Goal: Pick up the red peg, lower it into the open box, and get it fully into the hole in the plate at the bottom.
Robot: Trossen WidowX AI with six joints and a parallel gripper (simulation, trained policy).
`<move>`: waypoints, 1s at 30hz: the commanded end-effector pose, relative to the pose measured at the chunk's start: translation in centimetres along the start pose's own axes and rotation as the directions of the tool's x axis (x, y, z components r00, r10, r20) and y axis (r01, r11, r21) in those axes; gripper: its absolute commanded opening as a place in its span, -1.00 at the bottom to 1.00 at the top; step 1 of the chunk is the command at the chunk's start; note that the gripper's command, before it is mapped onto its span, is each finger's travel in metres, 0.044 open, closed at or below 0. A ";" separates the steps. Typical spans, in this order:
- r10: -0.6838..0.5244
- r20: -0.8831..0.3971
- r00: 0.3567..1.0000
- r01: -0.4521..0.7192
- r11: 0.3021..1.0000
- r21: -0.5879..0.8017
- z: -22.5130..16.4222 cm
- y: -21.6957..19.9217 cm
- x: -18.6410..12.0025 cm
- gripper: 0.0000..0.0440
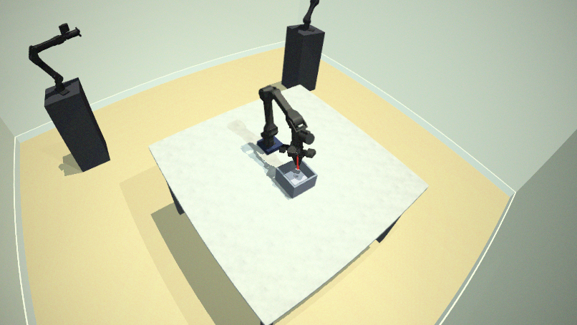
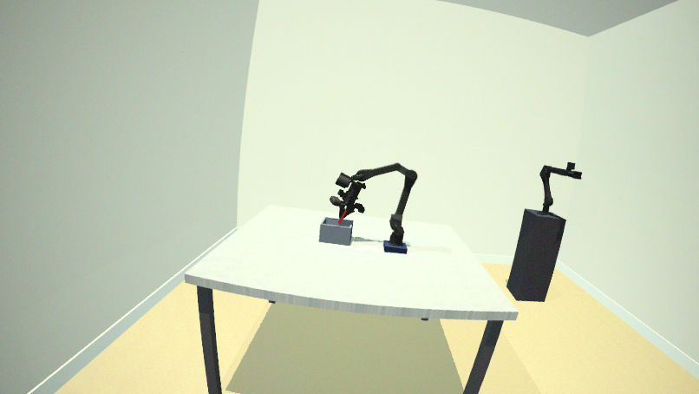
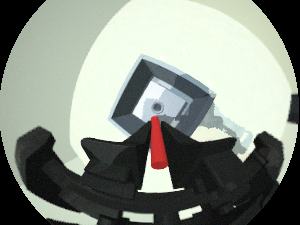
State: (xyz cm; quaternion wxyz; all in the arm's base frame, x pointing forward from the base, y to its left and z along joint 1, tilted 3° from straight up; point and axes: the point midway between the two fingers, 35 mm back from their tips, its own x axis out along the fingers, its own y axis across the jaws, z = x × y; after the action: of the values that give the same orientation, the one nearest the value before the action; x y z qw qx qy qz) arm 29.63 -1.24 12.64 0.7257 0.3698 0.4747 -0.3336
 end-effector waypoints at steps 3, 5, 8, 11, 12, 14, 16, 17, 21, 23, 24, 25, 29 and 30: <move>-0.009 -0.019 1.000 0.010 1.000 0.015 0.9 0.0 1.1 -0.94; -0.016 -0.028 0.999 0.017 1.000 0.019 1.1 0.0 1.6 -0.93; -0.028 -0.041 0.999 0.029 0.999 0.022 1.2 -0.1 2.4 -0.93; -0.044 -0.055 0.997 0.046 0.999 0.020 1.3 -0.2 3.3 -0.93; -0.051 -0.059 0.997 0.052 0.998 0.018 1.3 -0.3 3.6 -0.93; -0.064 -0.067 0.996 0.065 0.998 0.012 1.3 -0.4 4.3 -0.90; -0.075 -0.073 0.995 0.076 0.997 0.003 1.3 -0.4 4.8 -0.73; -0.081 -0.075 0.994 0.081 0.997 -0.002 1.4 -0.5 5.1 -0.62; -0.109 -0.088 0.990 0.107 0.994 -0.026 1.5 -0.7 5.7 -0.32; -0.122 -0.095 0.988 0.120 0.992 -0.031 1.5 -0.8 5.9 -0.31; -0.127 -0.097 0.987 0.124 0.992 -0.034 1.6 -0.8 6.0 -0.31; -0.130 -0.097 0.987 0.127 0.991 -0.036 1.7 -0.7 6.0 -0.31; -0.126 -0.092 0.988 0.122 0.991 -0.047 2.5 0.0 6.1 -0.31; -0.125 -0.093 0.988 0.121 0.991 -0.050 2.7 0.2 6.1 -0.31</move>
State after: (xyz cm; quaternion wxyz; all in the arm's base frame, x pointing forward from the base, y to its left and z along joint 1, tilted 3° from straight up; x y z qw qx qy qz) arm 32.34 -4.00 7.49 0.6856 0.3436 0.5365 -0.3521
